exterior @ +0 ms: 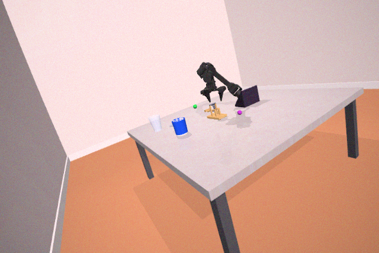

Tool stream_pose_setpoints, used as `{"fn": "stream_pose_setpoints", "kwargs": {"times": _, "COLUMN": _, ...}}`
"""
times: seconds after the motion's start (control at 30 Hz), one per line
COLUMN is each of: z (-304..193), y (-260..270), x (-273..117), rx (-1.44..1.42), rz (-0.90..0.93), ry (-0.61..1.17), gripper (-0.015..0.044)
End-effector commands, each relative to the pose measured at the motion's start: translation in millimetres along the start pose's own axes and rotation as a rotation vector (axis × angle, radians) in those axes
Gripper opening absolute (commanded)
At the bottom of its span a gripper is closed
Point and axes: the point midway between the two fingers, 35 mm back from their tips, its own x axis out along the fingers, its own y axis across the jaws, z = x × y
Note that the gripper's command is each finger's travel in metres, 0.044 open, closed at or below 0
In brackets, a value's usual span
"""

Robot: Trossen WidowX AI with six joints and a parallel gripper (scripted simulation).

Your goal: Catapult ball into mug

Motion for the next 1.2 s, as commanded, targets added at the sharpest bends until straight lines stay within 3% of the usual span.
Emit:
{"fn": "stream_pose_setpoints", "kwargs": {"times": 0.0, "z": 0.3, "y": 0.4, "x": -2.0, "rx": -0.132, "rz": 0.002, "ry": -0.003, "gripper": 0.0440}}
{"fn": "stream_pose_setpoints", "kwargs": {"times": 0.9, "z": -0.3, "y": 0.7, "x": -6.0, "rx": -1.059, "rz": -0.003, "ry": -0.004, "gripper": 0.0440}}
{"fn": "stream_pose_setpoints", "kwargs": {"times": 1.17, "z": 0.2, "y": 0.7, "x": 1.5, "rx": -1.127, "rz": -0.004, "ry": -0.004, "gripper": 0.0440}}
